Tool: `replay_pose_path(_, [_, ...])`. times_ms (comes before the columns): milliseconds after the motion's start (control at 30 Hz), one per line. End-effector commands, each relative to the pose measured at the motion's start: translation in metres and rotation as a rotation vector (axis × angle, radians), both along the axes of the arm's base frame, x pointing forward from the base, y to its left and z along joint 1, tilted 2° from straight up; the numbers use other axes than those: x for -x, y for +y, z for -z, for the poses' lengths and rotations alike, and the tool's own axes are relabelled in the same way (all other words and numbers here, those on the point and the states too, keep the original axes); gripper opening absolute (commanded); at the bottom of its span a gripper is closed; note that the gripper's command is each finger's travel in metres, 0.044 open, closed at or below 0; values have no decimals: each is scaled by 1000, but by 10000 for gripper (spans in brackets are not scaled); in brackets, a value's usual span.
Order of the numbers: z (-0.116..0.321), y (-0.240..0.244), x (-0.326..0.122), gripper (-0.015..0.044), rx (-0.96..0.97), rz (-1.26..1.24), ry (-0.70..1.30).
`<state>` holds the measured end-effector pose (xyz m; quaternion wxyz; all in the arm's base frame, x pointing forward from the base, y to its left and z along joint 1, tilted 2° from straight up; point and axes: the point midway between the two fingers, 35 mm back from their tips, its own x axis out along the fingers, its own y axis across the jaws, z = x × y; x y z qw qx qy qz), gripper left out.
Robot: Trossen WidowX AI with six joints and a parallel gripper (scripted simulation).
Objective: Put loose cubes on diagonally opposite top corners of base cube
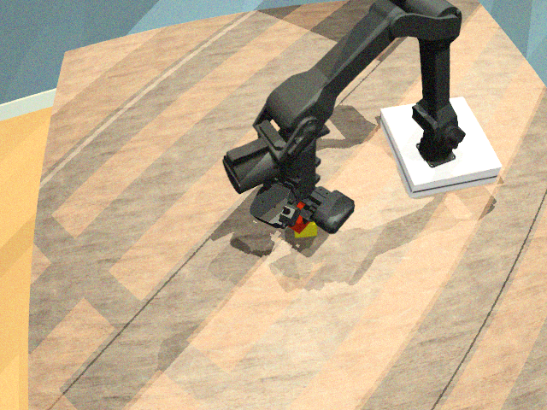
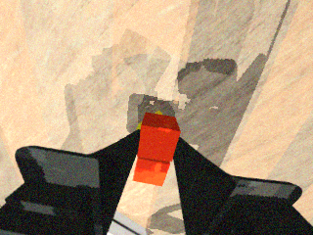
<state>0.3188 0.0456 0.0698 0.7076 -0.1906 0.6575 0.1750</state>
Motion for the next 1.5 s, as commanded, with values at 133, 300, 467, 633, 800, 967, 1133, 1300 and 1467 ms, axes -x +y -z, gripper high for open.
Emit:
replay_pose_path(133, [2,-1,0,105,6,-6,2])
replay_pose_path(300, [2,-1,0,105,6,-6,2])
replay_pose_path(467, [2,-1,0,157,6,-6,2])
replay_pose_path(633, [2,-1,0,205,6,-6,2])
replay_pose_path(800, [-7,0,1,205,2,-3,2])
replay_pose_path(967, [-12,0,1,205,2,-3,2])
replay_pose_path(1133, [-19,0,2,205,2,-3,2])
replay_pose_path(1300, [-25,0,2,205,2,-3,2])
replay_pose_path(1467, [-32,0,3,205,2,-3,2])
